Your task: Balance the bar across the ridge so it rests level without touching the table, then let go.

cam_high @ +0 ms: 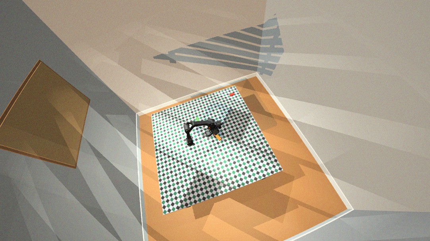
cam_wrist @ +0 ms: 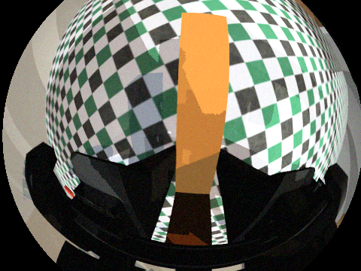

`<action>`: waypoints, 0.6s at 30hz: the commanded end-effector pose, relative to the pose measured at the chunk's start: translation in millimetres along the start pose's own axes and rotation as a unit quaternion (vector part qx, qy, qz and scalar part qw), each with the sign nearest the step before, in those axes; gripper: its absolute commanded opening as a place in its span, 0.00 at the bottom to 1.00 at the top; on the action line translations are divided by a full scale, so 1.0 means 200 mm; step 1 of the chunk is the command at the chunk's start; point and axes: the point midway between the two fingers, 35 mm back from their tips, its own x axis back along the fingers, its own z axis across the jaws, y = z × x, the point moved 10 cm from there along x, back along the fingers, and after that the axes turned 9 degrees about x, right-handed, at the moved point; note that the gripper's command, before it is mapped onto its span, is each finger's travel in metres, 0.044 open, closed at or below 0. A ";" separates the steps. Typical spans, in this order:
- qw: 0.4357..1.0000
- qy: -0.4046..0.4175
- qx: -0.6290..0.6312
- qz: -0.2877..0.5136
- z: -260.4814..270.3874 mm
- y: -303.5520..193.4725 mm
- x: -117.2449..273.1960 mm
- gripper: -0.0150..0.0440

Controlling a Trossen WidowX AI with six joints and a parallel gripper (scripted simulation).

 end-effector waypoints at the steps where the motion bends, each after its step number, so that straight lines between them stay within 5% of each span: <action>1: 1.000 0.000 -0.001 -0.001 0.00 0.00 -0.01 0.25; 18: 1.000 0.000 -0.001 -0.001 0.00 0.00 -0.01 0.25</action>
